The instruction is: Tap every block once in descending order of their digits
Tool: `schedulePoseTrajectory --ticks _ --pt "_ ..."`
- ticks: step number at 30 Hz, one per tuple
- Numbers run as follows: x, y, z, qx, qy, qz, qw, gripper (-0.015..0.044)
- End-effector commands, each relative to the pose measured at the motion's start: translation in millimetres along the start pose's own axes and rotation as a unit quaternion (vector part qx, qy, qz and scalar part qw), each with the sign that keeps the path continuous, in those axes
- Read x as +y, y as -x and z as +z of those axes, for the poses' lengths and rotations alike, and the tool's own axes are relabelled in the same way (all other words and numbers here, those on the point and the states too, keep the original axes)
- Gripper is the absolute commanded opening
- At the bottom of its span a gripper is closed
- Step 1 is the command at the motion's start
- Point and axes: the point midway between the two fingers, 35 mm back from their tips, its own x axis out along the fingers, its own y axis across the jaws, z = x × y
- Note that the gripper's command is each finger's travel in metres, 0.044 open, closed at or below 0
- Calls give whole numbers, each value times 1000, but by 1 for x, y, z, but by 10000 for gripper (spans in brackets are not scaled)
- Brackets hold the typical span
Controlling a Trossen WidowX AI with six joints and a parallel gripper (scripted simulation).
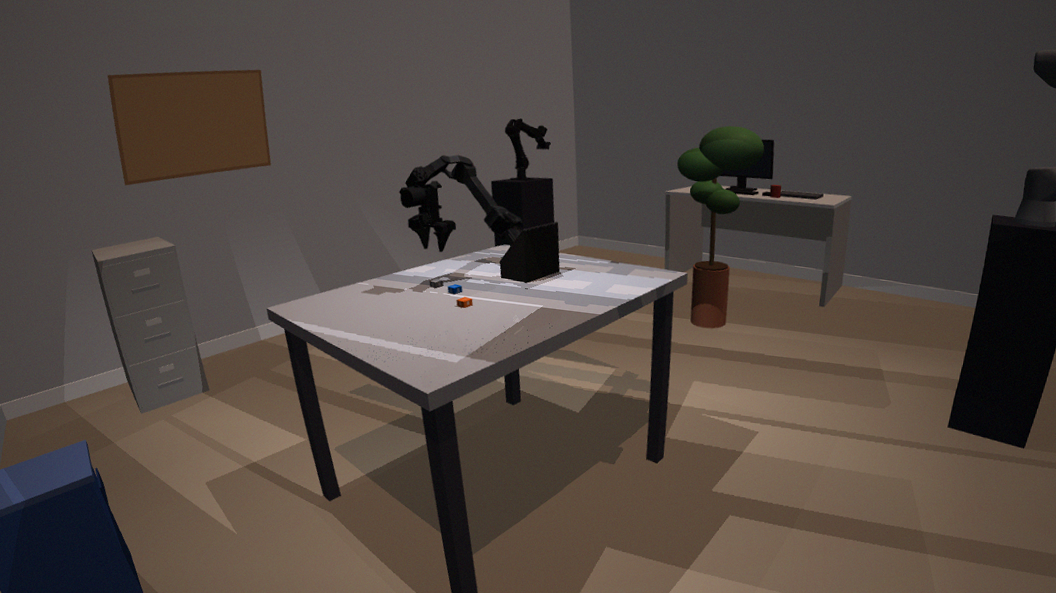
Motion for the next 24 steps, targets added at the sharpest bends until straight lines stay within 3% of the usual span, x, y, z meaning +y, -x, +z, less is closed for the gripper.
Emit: schedulePoseTrajectory --ticks 1,13,19,24 --pt "0 1 1 1 -1 3 1000 400" --pt "3 2 2 1 -1 4 1000 400" --pt "100 2 13 0 -1 7 1000 400" --pt "112 2 12 1 -2 5 1000 400"
